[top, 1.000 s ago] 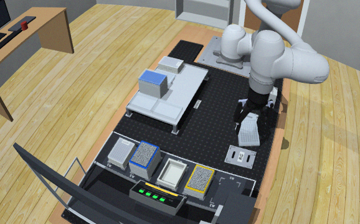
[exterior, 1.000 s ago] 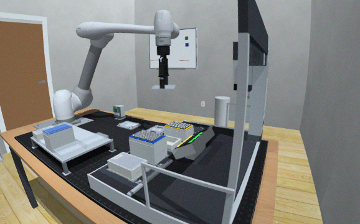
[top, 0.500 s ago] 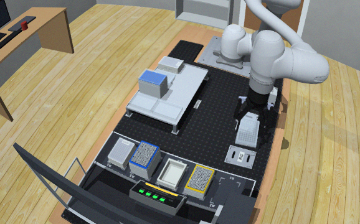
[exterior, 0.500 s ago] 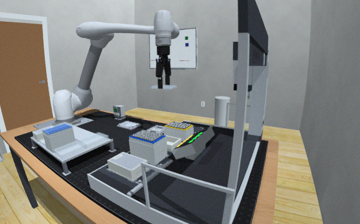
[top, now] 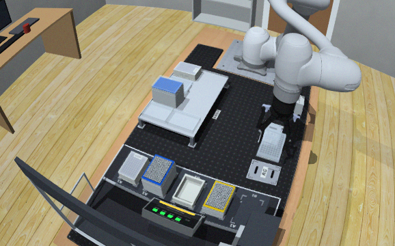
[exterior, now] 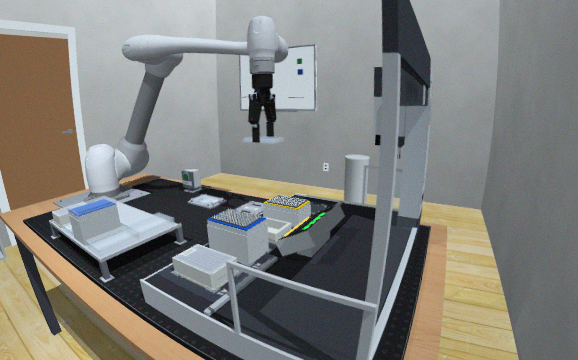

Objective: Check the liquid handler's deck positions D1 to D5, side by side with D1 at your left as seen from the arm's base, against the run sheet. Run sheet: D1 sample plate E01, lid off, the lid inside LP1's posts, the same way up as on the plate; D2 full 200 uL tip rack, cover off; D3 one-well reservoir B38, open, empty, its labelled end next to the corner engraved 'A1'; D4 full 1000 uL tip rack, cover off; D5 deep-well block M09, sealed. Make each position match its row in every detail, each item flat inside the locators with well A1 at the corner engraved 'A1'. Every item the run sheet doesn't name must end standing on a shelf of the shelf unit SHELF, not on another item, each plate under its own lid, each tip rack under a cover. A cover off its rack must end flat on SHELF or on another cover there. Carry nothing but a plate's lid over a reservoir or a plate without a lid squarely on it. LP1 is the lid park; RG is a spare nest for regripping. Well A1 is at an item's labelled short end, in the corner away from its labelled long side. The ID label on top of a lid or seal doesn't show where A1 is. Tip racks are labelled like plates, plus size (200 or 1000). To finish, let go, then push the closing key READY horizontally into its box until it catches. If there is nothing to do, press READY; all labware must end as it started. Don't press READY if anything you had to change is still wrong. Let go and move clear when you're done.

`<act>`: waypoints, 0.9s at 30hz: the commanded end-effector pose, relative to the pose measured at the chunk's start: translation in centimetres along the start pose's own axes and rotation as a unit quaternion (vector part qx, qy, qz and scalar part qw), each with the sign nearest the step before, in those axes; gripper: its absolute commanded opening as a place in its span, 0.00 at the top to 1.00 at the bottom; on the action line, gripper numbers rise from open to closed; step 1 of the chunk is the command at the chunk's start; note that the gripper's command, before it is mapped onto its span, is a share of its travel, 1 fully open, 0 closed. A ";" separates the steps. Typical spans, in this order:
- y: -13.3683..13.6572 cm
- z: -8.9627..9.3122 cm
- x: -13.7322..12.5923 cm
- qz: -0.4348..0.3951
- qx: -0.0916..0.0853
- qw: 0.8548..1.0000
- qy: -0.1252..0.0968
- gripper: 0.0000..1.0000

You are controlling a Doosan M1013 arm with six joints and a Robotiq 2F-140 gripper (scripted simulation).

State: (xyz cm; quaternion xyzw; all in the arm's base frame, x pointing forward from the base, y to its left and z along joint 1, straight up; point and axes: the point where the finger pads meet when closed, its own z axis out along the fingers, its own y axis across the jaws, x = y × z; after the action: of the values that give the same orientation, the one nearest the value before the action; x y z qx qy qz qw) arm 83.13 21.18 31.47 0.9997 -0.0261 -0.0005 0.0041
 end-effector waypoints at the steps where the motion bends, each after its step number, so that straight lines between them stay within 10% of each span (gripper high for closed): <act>1: 0.0 -0.1 0.0 0.000 0.000 1.000 0.001 0.90; 27: -0.1 -0.1 5.6 0.000 0.000 1.000 0.001 0.90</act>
State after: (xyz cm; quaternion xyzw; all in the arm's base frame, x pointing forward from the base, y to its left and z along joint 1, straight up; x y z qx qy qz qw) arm 88.20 20.96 31.46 0.9997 -0.0261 -0.0003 0.0041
